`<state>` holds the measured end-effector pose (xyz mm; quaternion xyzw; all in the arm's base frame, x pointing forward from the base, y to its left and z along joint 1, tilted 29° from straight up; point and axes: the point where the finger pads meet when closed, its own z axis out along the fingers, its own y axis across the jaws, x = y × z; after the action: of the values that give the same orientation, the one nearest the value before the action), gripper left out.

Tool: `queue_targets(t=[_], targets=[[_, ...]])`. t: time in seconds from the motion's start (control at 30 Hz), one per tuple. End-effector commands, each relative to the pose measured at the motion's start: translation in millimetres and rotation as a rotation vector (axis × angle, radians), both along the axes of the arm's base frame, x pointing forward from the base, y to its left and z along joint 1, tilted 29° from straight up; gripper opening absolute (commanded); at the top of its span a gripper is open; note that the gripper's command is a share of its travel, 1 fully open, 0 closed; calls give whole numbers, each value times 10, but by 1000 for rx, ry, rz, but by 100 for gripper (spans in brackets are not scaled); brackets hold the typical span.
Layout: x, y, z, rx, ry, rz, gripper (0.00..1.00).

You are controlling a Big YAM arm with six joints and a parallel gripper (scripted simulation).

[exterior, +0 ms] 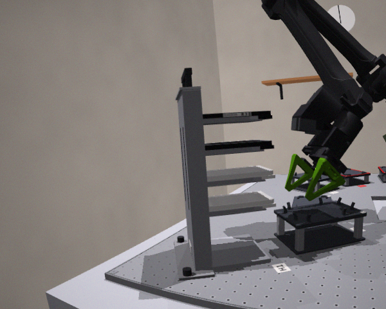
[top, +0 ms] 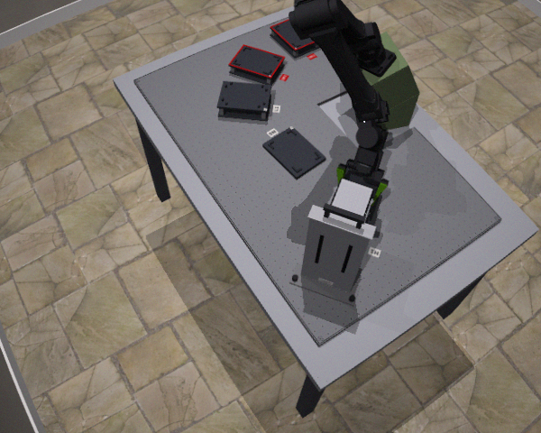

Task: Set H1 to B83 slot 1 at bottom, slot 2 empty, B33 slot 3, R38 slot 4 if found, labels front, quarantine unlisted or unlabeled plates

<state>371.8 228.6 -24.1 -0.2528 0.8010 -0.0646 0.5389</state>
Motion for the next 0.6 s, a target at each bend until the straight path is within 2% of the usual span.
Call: queue_targets(t=[0.0, 0.3, 0.33, 0.57], targets=[[-88, 44, -12, 1, -9, 21, 100], [-190, -18, -48, 13, -5, 15, 100], [-124, -18, 93, 39, -32, 2, 100], [-290, -31, 71, 23, -15, 14, 100]])
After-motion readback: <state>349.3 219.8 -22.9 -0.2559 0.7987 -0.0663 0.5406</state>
